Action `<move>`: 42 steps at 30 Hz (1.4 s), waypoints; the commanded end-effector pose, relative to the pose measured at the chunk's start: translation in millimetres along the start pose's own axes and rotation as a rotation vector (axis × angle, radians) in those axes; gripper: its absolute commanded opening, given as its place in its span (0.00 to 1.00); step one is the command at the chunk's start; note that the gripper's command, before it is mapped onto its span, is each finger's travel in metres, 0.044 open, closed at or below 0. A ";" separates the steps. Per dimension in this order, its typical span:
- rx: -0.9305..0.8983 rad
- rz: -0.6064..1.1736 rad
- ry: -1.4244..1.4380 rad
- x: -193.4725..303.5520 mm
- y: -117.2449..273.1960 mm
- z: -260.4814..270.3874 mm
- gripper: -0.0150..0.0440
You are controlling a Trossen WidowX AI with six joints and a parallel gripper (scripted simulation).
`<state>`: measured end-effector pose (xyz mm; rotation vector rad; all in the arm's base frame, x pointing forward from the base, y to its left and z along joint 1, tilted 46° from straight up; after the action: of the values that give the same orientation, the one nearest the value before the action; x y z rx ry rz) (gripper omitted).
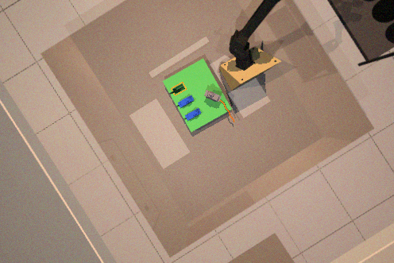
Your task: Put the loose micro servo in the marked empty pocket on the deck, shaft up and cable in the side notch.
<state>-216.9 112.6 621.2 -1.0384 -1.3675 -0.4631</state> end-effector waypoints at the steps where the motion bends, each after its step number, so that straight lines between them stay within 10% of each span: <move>1: 0.001 0.000 0.002 0.1 -0.1 -0.5 0.98; 42: 0.090 0.136 0.250 13.8 -3.4 -61.8 1.00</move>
<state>-187.1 70.4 640.5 -0.9685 -1.1094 -0.4175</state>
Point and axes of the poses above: the point midway between the two fingers, 35 mm back from their tips, its own y axis back along the fingers, its own z axis across the jaws, x = y × z, the point moved 7 cm from there along y, back along the fingers, and after that the axes turned 10 degrees about y, right-handed, at the moved point
